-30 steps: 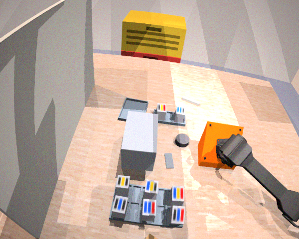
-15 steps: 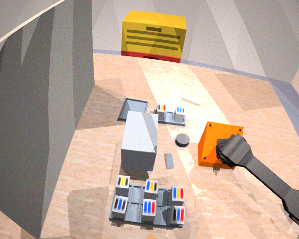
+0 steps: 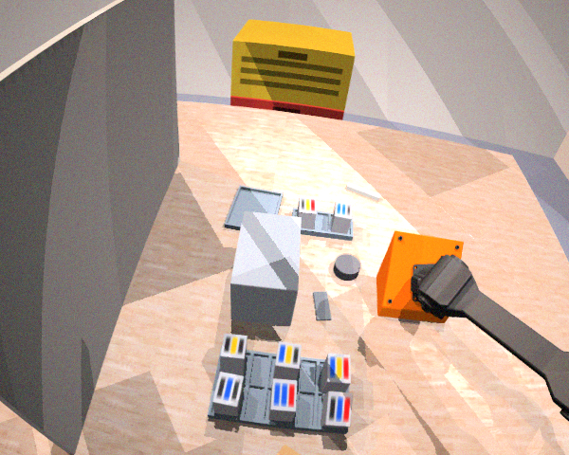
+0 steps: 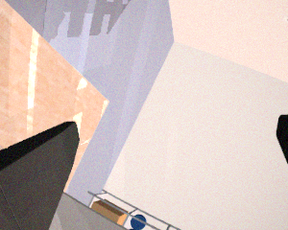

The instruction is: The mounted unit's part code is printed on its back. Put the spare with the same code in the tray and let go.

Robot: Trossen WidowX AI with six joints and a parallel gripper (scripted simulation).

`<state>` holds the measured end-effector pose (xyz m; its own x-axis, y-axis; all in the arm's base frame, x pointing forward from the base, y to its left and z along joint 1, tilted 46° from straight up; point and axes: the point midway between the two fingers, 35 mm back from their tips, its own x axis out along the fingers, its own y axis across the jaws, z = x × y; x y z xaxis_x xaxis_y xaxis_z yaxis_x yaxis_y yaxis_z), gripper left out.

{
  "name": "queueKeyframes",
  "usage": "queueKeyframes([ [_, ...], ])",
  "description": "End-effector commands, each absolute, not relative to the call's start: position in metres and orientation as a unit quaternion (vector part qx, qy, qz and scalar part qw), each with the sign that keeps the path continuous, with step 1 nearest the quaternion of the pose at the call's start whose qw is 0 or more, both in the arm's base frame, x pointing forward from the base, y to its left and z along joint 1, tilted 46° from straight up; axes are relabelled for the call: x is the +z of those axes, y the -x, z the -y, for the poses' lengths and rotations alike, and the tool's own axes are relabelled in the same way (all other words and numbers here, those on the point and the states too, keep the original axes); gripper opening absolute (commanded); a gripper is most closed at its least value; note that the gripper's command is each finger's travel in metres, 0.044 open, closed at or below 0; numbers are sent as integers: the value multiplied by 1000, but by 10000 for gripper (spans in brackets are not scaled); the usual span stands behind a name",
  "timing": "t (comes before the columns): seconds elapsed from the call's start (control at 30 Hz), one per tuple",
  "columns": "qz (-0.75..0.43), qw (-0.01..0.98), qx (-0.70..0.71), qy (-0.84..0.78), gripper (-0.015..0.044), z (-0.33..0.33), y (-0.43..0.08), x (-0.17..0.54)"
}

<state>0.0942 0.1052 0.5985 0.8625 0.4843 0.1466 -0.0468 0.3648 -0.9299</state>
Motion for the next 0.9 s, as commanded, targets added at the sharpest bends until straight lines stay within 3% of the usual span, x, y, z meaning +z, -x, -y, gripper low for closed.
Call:
queueKeyframes([
  [0.0,149,857,175,461,440,-56,-146,588],
  [0.5,-36,952,163,255,440,62,-269,507],
  [0.87,-177,966,159,101,440,115,-320,416],
])
